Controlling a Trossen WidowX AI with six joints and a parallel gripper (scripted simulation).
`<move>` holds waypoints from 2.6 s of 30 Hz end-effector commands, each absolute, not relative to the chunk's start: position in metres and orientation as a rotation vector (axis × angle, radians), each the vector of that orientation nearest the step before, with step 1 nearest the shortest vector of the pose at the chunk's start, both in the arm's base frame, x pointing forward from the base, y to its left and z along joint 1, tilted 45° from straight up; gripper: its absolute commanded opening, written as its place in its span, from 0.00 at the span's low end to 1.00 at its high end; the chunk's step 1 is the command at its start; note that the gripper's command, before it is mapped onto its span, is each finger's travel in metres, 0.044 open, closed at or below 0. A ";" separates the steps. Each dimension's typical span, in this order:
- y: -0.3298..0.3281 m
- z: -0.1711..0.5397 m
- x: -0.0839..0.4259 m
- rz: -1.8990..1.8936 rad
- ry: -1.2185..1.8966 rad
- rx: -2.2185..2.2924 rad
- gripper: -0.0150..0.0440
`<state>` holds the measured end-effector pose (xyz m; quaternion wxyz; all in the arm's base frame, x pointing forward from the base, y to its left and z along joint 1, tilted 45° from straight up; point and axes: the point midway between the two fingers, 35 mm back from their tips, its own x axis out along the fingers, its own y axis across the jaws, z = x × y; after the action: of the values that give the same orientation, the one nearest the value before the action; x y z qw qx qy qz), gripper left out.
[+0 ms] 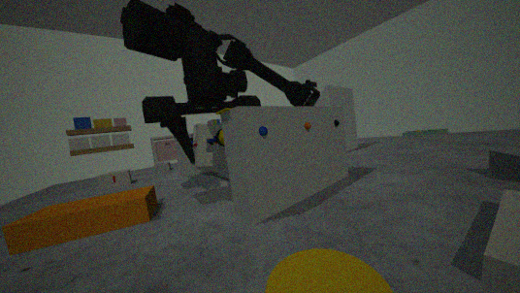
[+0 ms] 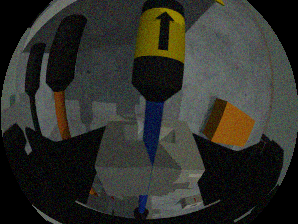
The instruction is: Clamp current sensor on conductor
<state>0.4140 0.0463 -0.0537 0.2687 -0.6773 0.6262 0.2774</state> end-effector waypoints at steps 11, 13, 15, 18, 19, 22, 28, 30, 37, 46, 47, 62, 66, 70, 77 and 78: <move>0.046 -0.054 0.414 0.748 1.688 -1.827 0.25; 0.047 -0.053 0.414 0.747 1.686 -1.829 0.25; 0.049 -0.051 0.414 0.746 1.682 -1.832 0.25; 0.052 -0.048 0.413 0.743 1.674 -1.840 0.25; 0.053 -0.047 0.413 0.741 1.671 -1.842 0.25; 0.056 -0.044 0.413 0.738 1.663 -1.850 0.25; 0.057 -0.043 0.413 0.738 1.661 -1.852 0.25; 0.057 -0.043 0.413 0.738 1.661 -1.852 0.25; 0.057 -0.043 0.413 0.738 1.661 -1.852 0.25; 0.057 -0.043 0.413 0.738 1.661 -1.852 0.25; 0.057 -0.043 0.413 0.738 1.661 -1.852 0.25; 0.057 -0.043 0.413 0.738 1.661 -1.852 0.25; 0.057 -0.043 0.413 0.738 1.661 -1.852 0.25; 0.057 -0.043 0.413 0.738 1.661 -1.852 0.25; 0.057 -0.043 0.413 0.738 1.661 -1.852 0.25; 0.057 -0.043 0.413 0.738 1.661 -1.852 0.25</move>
<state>0.4141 0.0453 -0.0417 0.2662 -0.6840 0.6245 0.2668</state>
